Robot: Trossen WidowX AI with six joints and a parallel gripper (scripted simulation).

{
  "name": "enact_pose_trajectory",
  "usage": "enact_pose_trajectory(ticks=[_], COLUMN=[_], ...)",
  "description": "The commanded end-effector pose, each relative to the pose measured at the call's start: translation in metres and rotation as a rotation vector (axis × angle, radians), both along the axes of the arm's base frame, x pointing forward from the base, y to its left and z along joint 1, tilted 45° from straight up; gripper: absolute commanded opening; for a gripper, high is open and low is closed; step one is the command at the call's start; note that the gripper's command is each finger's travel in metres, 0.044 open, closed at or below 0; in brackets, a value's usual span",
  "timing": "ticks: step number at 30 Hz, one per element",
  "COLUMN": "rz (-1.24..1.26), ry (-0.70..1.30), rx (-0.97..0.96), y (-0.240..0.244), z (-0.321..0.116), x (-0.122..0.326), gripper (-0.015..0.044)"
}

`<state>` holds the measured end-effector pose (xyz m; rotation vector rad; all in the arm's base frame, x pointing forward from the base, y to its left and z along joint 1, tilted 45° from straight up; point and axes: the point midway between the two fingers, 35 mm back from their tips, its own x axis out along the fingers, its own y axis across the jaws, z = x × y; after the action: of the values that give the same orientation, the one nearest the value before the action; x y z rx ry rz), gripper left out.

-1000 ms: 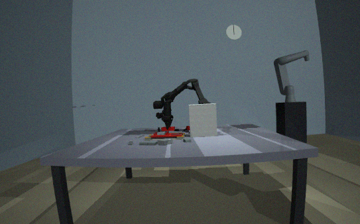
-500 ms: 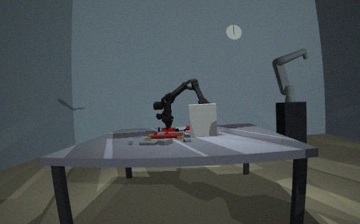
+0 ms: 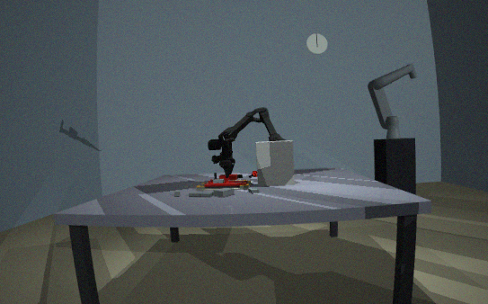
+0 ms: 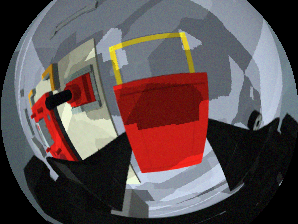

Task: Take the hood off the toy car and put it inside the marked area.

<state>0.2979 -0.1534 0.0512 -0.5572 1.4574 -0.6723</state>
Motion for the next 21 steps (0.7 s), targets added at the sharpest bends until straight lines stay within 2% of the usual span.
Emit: enact_pose_trajectory(ticks=[1,21], rz=[0.004,0.004], ry=[0.004,0.004], rx=[0.002,0.001], y=[-0.0015,-0.0085], z=[-0.0021,-0.0089], x=[-0.0002,-0.0005], gripper=[0.0,0.0])
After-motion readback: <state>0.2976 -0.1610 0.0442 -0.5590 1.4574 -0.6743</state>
